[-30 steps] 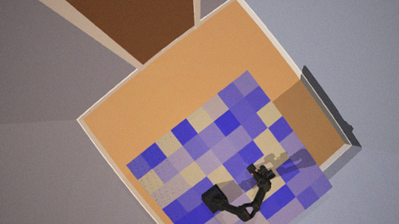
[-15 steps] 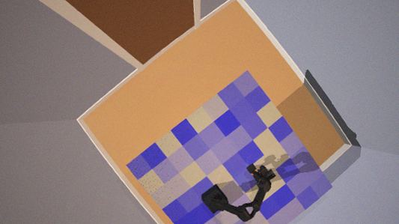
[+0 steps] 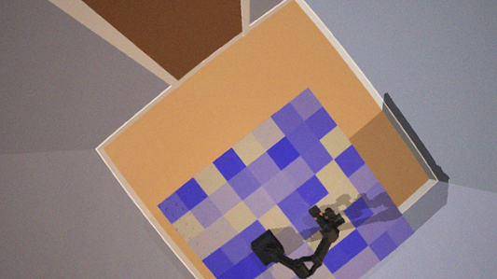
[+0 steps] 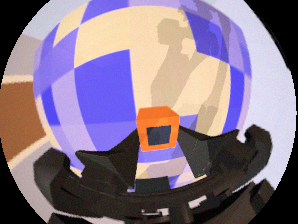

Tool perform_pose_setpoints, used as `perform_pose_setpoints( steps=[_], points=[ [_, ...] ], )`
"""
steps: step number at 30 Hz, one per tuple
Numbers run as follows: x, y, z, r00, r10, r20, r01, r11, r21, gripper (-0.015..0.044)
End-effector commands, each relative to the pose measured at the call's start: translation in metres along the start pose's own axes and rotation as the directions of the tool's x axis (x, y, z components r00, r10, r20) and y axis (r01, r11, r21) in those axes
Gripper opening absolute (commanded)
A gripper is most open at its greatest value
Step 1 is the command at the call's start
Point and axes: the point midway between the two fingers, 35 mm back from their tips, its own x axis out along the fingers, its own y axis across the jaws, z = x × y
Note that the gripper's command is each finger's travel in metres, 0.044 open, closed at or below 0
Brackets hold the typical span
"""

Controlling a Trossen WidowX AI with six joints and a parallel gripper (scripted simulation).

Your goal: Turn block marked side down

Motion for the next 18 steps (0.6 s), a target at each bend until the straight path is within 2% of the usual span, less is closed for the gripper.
perform_pose_setpoints(
  steps=[1, 18],
  points=[
    [0.0019, 0.0004, -0.0001, 0.998, 0.004, 0.056, -0.004, 1.0, -0.001, 0.0],
    [0.0067, 0.0002, -0.0014, 0.951, 0.005, 0.311, -0.005, 1.0, -0.002, 0.0]
  ],
)
